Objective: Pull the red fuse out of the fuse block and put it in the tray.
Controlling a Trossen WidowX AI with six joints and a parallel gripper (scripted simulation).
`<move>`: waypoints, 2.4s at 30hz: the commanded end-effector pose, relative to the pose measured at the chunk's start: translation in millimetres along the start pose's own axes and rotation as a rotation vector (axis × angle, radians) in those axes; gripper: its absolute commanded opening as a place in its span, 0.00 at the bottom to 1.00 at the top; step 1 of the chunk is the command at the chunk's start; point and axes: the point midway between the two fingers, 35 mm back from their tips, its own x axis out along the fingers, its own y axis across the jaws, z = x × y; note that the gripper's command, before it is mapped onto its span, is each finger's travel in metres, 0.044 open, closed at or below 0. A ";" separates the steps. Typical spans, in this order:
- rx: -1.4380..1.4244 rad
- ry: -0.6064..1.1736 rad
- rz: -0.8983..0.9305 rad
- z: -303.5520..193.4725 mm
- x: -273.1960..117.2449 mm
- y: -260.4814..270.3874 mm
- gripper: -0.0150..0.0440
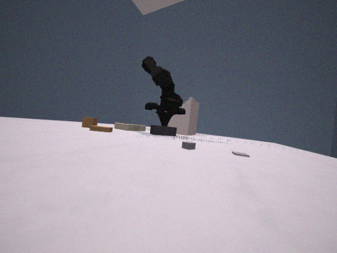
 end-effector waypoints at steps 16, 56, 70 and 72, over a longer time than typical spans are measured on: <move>0.000 0.000 -0.001 0.4 -7.6 -0.3 0.25; -0.002 0.000 -0.003 0.7 -27.3 -0.4 0.25; -0.003 0.001 -0.004 0.5 -34.2 -0.3 0.25; -0.003 0.001 -0.004 0.4 -35.2 -0.3 0.25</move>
